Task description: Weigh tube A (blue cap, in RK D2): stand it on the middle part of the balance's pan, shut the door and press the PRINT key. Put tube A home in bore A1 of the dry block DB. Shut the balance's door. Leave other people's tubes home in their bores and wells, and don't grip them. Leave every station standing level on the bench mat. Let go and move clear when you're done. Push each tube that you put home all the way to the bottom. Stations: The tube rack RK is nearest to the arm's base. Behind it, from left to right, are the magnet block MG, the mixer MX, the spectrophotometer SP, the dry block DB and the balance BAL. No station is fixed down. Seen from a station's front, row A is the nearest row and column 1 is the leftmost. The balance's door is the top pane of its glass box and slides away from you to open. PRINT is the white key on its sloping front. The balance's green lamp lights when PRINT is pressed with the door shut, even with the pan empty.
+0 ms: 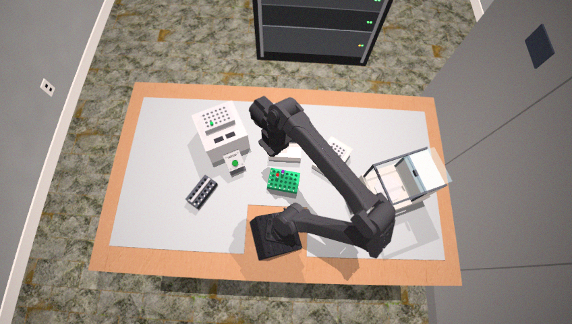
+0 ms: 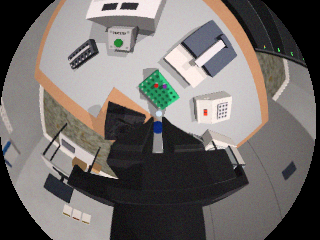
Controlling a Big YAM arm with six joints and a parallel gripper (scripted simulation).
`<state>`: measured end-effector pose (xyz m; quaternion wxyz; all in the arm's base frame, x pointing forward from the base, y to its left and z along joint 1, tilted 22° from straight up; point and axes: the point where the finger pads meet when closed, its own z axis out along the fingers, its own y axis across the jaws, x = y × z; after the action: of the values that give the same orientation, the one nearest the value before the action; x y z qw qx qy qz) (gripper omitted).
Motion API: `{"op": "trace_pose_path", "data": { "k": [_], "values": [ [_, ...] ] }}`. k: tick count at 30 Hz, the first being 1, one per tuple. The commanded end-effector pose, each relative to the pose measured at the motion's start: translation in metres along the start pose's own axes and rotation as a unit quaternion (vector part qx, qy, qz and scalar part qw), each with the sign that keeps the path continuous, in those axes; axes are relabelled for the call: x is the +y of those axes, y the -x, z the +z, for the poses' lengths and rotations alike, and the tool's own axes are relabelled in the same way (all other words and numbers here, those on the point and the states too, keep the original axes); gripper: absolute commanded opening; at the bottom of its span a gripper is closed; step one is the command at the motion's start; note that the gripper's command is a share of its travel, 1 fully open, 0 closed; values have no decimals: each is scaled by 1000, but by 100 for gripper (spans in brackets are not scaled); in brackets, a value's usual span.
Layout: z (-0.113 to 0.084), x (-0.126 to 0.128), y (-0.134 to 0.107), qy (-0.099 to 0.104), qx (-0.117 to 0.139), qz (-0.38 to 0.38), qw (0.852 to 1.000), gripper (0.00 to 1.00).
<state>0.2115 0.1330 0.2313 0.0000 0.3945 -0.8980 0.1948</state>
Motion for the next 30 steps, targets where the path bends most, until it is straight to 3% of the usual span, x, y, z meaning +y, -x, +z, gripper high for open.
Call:
{"op": "trace_pose_path", "data": {
  "k": [1,7,15,17,24,30],
  "values": [
    [-19,-18,15,8,-28,42,999,9],
    [-19,-55,13,25,-34,106,993,9],
    [-15,-119,-4,47,-34,228,972,9],
    [-15,-119,-4,47,-34,228,972,9],
    [-11,-171,-29,58,-34,329,942,9],
    [-8,-214,-60,60,-37,414,908,9]
  ]
}}
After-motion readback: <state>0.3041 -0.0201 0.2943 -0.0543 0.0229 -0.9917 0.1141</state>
